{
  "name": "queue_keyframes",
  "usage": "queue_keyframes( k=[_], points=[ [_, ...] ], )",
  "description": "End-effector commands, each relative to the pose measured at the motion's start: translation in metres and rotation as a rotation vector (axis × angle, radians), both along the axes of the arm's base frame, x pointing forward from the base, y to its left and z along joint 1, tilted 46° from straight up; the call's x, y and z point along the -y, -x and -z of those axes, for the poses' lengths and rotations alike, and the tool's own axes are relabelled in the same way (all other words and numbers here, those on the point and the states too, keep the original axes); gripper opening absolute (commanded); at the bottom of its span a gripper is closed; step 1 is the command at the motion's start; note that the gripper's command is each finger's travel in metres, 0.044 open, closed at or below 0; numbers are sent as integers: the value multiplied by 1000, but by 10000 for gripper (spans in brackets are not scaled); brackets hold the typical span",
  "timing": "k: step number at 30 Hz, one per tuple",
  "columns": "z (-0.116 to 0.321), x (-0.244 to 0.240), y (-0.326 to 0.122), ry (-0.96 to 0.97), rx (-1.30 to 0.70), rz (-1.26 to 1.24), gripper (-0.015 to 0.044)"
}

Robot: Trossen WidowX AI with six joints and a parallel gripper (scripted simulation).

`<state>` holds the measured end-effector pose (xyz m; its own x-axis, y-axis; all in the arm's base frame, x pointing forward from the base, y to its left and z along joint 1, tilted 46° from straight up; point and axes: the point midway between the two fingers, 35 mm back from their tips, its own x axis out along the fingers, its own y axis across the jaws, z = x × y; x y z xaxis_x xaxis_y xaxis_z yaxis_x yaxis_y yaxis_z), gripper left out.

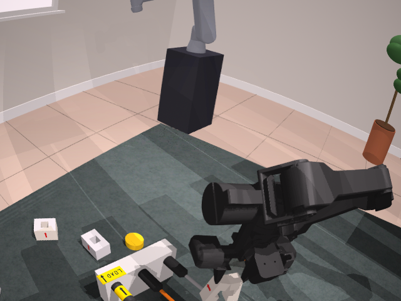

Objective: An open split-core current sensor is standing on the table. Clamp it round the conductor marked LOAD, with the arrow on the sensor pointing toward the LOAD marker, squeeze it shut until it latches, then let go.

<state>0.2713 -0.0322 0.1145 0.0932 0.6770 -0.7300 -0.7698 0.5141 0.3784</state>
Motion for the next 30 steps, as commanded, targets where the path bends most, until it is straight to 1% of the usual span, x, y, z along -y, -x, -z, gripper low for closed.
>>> queue_keyframes(
  k=[1,18,30],
  points=[
    [2,2,-22,11,80,-59,0],
    [18,-4,-119,71,432,-336,0],
    [28,-13,-125,73,446,-347,0]
  ],
)
